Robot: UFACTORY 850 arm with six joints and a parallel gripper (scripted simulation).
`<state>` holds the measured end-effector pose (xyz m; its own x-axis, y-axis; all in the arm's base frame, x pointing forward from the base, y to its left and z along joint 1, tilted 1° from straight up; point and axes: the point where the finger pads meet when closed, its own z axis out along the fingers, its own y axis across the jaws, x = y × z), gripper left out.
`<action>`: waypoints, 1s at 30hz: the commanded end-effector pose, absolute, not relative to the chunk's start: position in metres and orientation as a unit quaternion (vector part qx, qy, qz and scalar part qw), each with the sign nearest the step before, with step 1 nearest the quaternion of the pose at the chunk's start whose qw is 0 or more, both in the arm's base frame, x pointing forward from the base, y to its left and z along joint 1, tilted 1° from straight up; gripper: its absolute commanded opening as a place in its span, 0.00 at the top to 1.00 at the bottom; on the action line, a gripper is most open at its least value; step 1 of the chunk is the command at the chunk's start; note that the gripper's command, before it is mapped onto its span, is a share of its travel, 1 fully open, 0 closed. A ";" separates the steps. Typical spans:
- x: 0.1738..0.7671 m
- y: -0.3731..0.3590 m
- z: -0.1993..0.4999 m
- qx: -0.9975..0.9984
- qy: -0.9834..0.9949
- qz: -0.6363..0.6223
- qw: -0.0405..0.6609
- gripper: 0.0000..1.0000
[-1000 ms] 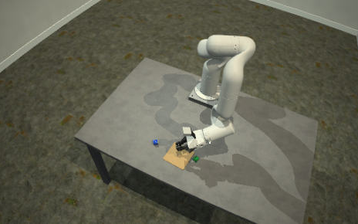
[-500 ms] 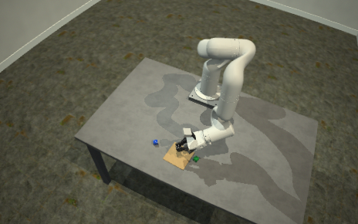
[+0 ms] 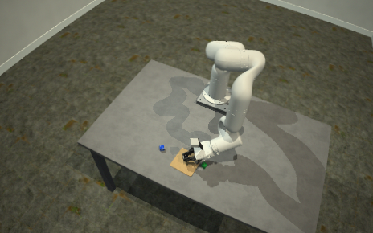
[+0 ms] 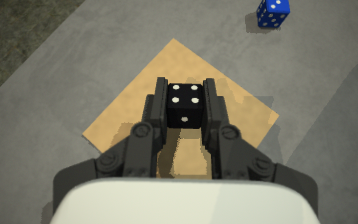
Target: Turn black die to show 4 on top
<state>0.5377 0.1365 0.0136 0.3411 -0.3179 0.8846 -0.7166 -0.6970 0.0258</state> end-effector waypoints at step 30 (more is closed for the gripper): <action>0.538 0.137 -0.004 0.791 -0.327 0.473 0.211 0.79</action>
